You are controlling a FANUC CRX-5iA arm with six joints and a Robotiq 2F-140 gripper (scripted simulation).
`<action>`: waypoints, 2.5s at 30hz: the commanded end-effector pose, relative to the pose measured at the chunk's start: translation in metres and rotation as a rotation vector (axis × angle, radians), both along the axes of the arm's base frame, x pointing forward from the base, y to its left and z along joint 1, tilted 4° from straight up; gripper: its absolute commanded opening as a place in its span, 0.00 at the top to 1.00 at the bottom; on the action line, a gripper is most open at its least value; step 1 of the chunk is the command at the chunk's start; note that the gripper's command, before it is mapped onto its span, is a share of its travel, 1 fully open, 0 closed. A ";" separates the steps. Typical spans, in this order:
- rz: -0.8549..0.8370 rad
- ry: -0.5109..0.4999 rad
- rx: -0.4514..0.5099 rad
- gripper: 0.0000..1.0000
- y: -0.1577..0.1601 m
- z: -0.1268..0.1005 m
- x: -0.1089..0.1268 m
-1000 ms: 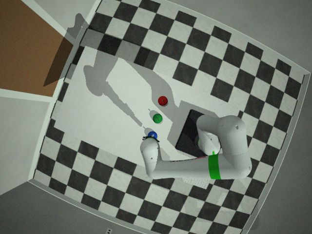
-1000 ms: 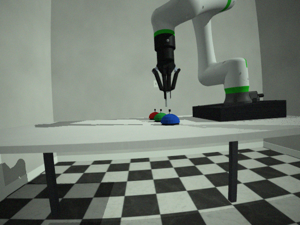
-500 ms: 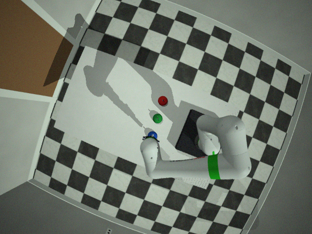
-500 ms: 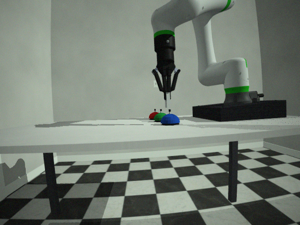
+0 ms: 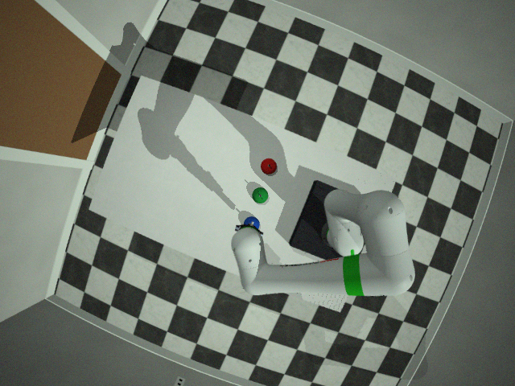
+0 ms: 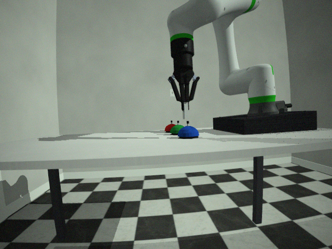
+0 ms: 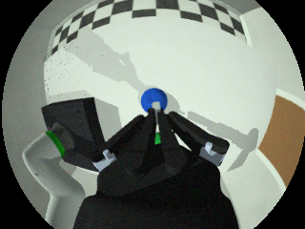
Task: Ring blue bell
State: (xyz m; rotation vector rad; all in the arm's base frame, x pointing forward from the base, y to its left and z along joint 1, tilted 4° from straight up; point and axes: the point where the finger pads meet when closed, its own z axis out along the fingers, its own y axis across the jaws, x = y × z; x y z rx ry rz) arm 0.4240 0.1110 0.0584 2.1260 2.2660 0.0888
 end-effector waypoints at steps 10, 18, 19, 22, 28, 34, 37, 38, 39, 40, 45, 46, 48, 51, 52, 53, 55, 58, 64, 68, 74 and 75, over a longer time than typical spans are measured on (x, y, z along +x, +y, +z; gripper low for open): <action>0.000 0.000 0.000 1.00 0.000 0.000 0.000; 0.000 0.000 0.000 1.00 0.000 0.000 0.000; 0.000 0.000 0.000 1.00 0.000 -0.001 0.000; 0.000 0.000 0.000 1.00 0.000 -0.004 0.000; 0.000 0.000 0.000 1.00 0.000 -0.009 0.001; 0.000 0.000 0.000 1.00 0.000 -0.010 0.001; 0.000 0.000 0.000 1.00 0.000 -0.010 0.001; 0.000 0.000 0.000 1.00 0.000 -0.010 0.001; 0.000 0.000 0.000 1.00 0.000 -0.010 0.001; 0.000 0.000 0.000 1.00 0.000 -0.010 0.001; 0.000 0.000 0.000 1.00 0.000 -0.010 0.001; 0.000 0.000 0.000 1.00 0.000 -0.010 0.001; 0.000 0.000 0.000 1.00 0.000 -0.010 0.001; 0.000 0.000 0.000 1.00 0.000 -0.010 0.001; 0.000 0.000 0.000 1.00 0.000 -0.010 0.001; 0.000 0.000 0.000 1.00 0.000 -0.010 0.001; 0.000 0.000 0.000 1.00 0.000 -0.010 0.001; 0.000 0.000 0.000 1.00 0.000 -0.010 0.001; 0.000 0.000 0.000 1.00 0.000 -0.010 0.001; 0.000 0.000 0.000 1.00 0.000 -0.011 0.001; 0.000 0.000 0.000 1.00 0.000 -0.013 0.001; 0.000 0.000 0.000 1.00 0.000 -0.013 0.001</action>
